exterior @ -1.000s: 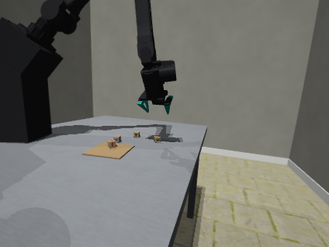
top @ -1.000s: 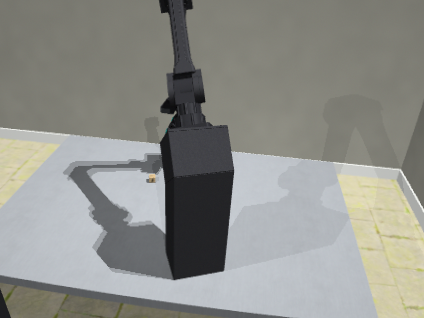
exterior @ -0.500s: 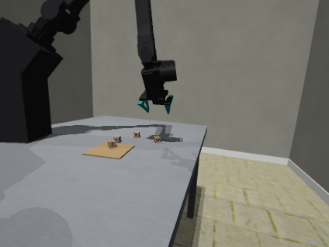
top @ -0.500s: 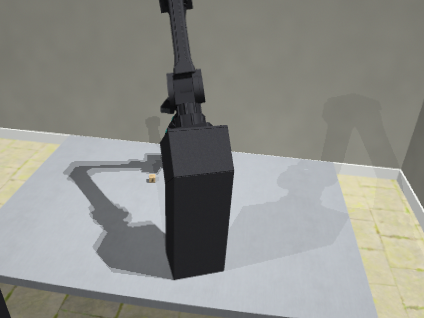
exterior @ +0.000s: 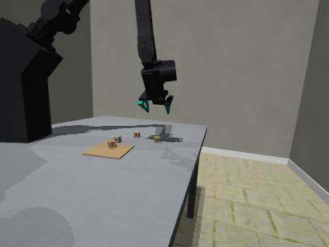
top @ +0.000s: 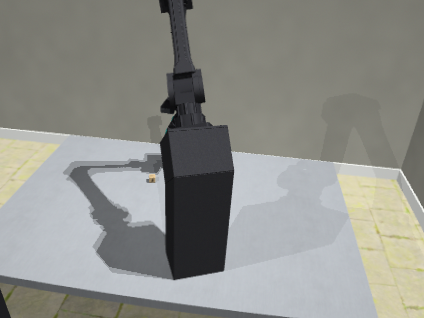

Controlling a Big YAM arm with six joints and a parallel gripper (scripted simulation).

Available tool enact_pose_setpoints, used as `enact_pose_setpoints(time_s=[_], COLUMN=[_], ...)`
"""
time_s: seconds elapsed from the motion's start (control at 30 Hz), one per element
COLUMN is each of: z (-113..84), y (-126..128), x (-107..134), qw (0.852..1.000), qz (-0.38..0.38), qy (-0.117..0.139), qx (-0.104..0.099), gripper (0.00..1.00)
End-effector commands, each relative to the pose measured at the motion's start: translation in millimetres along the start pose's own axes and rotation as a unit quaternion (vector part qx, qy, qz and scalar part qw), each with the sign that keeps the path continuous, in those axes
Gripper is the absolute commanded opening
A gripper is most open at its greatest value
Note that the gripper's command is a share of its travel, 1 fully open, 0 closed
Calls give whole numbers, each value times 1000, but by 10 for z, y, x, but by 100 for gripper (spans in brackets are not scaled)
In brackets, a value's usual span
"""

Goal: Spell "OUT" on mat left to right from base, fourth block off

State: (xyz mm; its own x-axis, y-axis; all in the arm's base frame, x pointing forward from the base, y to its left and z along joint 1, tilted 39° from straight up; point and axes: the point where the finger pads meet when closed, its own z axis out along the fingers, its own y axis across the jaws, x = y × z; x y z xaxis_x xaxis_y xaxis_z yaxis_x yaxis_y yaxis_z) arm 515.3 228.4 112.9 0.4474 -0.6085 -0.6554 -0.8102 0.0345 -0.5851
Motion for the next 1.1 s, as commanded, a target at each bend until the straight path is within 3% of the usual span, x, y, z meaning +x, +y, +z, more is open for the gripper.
enact_pose_setpoints(time_s=[0.0,0.33,0.4,0.5,0.53,0.57,0.6,0.63,0.7,0.77,0.83,0.93,1.0,1.07], z=[20,20,-16,-128,-128,-190,-190,-264,-264,-412,-504,-523,-494,-482], y=[10,10,63,479,479,704,704,953,953,1403,1655,1705,1493,1499], x=[-50,-50,89,351,351,455,455,546,546,655,687,690,567,554], qw=[1000,1000,1000,1000,1000,1000,1000,1000,1000,1000,1000,1000,1000,1000], qz=[-6,-6,-4,-3,-3,-2,-2,-1,-1,2,4,4,-23,-24], qy=[-3,-3,0,2,2,2,2,2,2,2,2,2,-7,-7], qx=[-5,-5,1,1,1,0,0,-1,-1,-2,-3,-3,9,7], gripper=[100,100,100,100,100,100,100,100,100,100,100,100,100,100])
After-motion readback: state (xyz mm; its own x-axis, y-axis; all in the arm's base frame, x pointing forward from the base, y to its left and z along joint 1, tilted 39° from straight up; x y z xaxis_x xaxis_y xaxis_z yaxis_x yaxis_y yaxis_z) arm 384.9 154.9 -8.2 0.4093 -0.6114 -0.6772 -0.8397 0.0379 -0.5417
